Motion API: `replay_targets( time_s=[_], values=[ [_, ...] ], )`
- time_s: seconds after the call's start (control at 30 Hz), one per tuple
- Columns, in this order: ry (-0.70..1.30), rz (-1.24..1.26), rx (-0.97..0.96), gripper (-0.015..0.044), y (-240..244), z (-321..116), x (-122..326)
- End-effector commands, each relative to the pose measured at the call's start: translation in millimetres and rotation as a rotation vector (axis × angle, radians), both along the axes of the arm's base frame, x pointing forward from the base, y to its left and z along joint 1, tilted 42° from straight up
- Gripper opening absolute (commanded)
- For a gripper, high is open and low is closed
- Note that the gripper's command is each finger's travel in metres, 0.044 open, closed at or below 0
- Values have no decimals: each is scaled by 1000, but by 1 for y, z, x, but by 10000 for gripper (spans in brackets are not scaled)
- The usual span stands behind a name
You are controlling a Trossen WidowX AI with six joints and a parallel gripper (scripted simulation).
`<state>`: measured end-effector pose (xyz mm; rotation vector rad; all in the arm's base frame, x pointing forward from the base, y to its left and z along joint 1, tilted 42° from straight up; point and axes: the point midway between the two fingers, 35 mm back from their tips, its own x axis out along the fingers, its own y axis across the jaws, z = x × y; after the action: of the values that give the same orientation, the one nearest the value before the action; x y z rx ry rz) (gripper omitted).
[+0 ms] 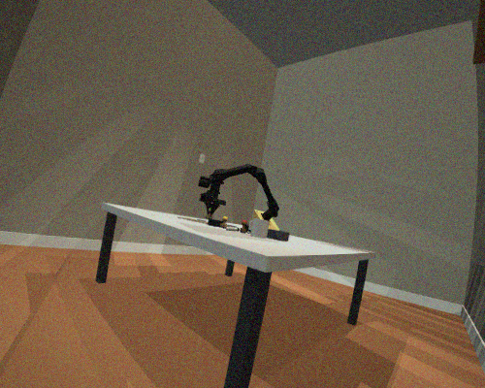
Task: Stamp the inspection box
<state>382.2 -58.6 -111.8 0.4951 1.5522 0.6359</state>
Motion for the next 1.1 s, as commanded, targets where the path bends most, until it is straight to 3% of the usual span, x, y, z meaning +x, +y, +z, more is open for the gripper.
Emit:
replay_targets(
  time_s=[0.0, 1.07],
  values=[
    [0, 4, -3, 0, -2, 2, 0],
    [0, 5, -6, 0, -12, 14, 1]
  ],
)
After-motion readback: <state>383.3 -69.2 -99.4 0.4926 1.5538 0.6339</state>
